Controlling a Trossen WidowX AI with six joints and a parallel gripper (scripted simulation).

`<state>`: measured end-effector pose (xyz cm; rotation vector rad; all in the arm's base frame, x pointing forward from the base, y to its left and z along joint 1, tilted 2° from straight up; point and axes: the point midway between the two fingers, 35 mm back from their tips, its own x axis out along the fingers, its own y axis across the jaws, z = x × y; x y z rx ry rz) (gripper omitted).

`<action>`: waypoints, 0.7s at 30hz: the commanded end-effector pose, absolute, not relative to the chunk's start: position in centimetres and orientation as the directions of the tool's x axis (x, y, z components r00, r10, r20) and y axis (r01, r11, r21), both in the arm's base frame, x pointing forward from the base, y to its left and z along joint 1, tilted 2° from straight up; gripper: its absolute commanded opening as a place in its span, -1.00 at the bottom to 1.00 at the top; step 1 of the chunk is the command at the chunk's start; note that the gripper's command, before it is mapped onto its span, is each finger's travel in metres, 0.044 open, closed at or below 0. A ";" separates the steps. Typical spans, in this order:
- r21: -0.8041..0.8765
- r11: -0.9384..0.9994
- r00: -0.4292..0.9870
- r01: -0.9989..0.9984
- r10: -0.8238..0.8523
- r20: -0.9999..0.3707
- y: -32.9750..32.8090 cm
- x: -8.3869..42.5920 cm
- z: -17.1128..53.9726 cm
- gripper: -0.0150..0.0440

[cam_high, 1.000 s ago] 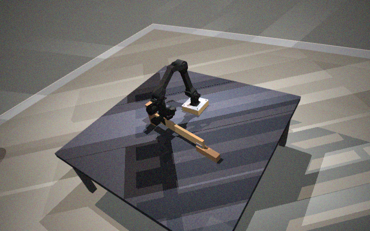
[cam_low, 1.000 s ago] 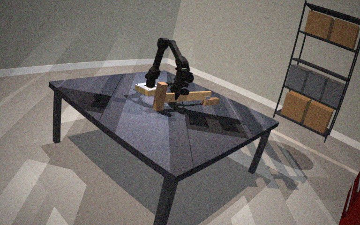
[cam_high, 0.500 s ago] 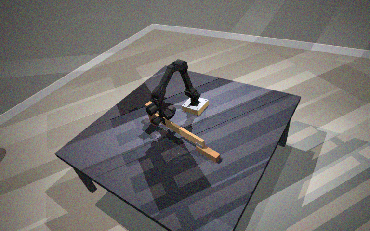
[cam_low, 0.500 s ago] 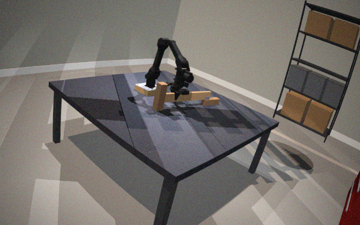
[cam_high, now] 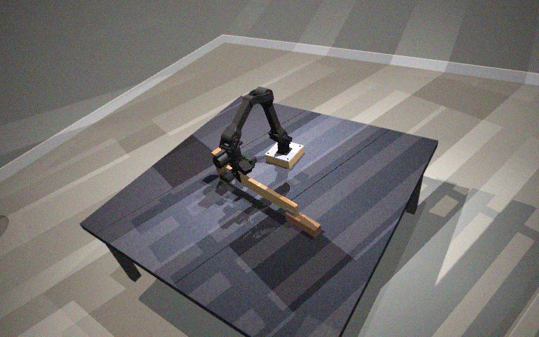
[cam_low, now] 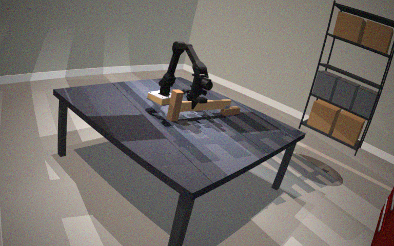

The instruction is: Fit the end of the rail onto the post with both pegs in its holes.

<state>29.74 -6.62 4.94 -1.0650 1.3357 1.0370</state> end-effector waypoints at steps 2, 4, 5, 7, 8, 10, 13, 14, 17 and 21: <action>-0.002 0.219 -0.005 -0.976 -0.032 -0.999 -6.5 30.1 5.1 -0.49; -0.002 0.219 -0.005 -0.976 -0.032 -0.999 -6.5 30.1 5.1 -0.49; -0.002 0.219 -0.005 -0.976 -0.032 -0.999 -6.5 30.1 5.1 -0.49; -0.002 0.219 -0.005 -0.976 -0.032 -0.999 -6.5 30.0 5.0 -0.49; -0.002 0.219 -0.005 -0.976 -0.032 -0.999 -6.5 30.0 5.0 -0.49; -0.002 0.219 -0.005 -0.976 -0.032 -0.999 -6.5 30.0 5.0 -0.49; -0.002 0.219 -0.005 -0.976 -0.032 -0.999 -6.5 30.0 4.9 -0.49; -0.002 0.219 -0.005 -0.976 -0.032 -0.999 -6.5 30.0 4.9 -0.49; -0.002 0.219 -0.005 -0.976 -0.032 -0.999 -6.5 30.0 4.9 -0.49; -0.002 0.219 -0.005 -0.976 -0.032 -0.999 -6.5 30.0 4.8 -0.49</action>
